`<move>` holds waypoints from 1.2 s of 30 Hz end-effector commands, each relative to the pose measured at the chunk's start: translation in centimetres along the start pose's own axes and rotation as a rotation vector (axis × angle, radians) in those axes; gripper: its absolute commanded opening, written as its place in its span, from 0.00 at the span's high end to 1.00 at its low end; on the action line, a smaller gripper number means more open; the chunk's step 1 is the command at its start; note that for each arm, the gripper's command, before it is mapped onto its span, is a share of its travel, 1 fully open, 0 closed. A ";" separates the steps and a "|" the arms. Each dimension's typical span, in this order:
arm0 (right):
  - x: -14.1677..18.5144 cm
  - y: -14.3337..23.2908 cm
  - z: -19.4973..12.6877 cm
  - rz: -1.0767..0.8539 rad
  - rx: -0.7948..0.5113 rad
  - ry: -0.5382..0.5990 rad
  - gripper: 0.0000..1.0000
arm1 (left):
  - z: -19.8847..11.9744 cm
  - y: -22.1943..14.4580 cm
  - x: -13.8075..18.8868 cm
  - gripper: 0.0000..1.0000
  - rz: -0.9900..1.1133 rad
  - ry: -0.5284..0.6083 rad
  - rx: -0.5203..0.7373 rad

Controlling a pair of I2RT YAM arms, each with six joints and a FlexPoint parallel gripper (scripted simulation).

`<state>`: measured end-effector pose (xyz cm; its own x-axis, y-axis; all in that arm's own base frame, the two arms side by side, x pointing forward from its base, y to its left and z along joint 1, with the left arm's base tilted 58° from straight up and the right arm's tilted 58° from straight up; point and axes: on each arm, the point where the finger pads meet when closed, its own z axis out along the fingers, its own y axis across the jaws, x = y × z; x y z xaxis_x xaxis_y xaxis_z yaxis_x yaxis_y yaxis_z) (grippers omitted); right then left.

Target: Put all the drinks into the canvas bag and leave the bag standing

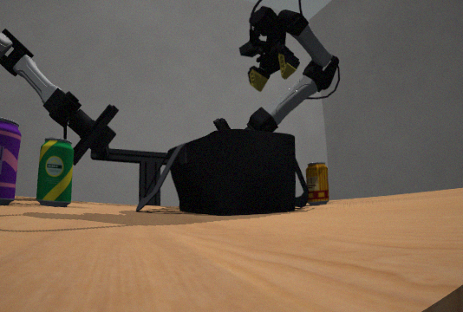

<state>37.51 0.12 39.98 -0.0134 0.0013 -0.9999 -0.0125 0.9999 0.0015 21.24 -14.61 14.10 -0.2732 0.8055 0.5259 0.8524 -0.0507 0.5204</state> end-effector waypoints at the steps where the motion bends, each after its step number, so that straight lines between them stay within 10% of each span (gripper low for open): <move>1: -1.5 1.2 -0.9 -0.022 -0.046 -0.030 0.16 | -1.1 0.0 0.0 0.00 -0.007 -0.021 0.003; 12: -1.5 1.2 -0.9 -0.022 -0.046 -0.030 0.16 | -1.1 0.0 0.0 0.00 -0.008 -0.020 0.003; 13: 3.3 0.6 0.7 -0.036 0.002 0.097 0.16 | -1.1 0.0 0.0 0.00 -0.008 -0.020 0.003; 22: 6.6 -0.2 1.2 -0.200 0.139 0.116 0.16 | -1.1 0.0 0.0 0.00 -0.007 -0.020 0.003; 36: 20.8 0.7 -1.0 -0.608 0.251 0.424 0.16 | -1.1 0.0 0.0 0.00 -0.007 -0.020 0.003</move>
<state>36.34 1.55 18.83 -0.4605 -0.4307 -0.7761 0.0133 0.8709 -0.4913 21.07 -14.36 14.22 -0.2726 0.7981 0.5373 0.8561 -0.0537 0.5141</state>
